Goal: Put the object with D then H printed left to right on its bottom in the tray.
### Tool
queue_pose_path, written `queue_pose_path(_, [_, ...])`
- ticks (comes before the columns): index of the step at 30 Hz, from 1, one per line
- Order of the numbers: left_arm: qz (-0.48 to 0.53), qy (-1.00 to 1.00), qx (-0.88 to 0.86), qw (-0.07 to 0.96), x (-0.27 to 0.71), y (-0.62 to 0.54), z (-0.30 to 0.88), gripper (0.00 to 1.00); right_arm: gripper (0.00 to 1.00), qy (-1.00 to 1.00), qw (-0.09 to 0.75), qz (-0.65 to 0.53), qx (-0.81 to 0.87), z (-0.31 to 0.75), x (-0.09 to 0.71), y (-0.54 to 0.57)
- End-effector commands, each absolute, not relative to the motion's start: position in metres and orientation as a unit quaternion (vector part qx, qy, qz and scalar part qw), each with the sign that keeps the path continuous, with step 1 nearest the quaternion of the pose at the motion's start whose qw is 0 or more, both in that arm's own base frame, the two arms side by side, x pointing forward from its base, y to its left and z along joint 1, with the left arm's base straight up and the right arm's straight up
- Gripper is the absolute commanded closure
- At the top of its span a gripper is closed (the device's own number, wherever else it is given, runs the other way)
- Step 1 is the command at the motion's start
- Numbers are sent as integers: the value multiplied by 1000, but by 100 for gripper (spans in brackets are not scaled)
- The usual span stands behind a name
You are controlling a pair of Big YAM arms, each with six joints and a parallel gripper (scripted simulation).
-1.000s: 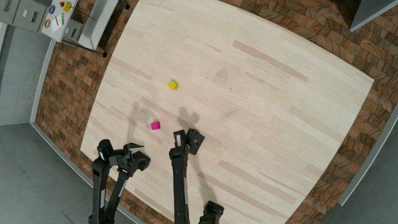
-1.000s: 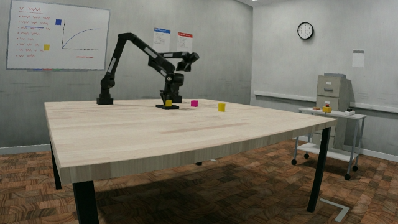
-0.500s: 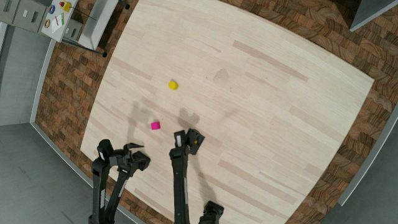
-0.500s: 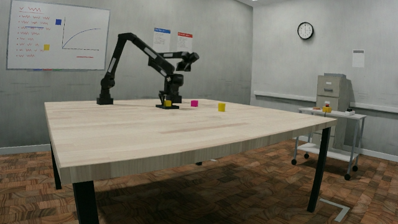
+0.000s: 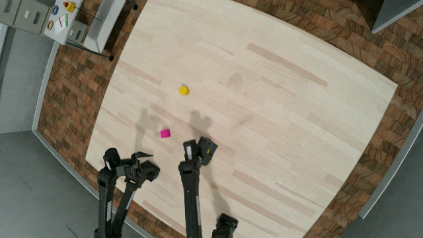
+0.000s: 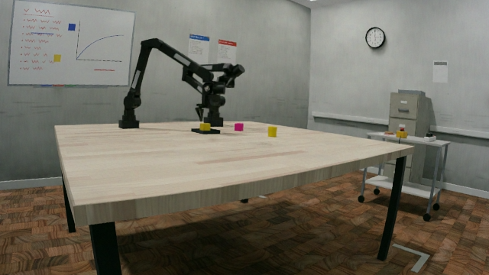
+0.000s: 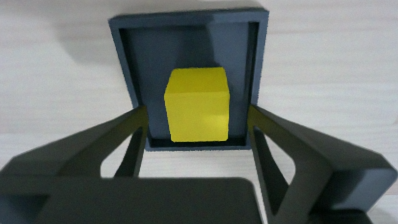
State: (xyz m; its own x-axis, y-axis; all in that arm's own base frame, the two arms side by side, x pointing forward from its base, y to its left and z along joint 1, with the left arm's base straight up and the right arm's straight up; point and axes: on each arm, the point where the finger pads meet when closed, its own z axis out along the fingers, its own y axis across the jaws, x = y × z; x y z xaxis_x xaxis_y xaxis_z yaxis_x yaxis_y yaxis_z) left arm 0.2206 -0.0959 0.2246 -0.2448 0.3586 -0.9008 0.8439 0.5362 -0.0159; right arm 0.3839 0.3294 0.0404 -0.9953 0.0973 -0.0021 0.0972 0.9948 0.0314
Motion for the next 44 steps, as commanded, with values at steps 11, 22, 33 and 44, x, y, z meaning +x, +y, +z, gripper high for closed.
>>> queue_pose_path(11, [-256,734,413,474,227,-95,242,29,29,981,193,16,30,74,370,357])
queue_pose_path(22, [-256,734,413,474,227,-95,242,29,29,950,308,7,43,87,361,340])
queue_pose_path(33, [-256,734,413,474,227,-95,242,29,29,947,318,0,43,87,370,340])
queue_pose_path(44, [-256,734,413,474,227,-95,242,29,29,947,318,0,43,87,370,340])
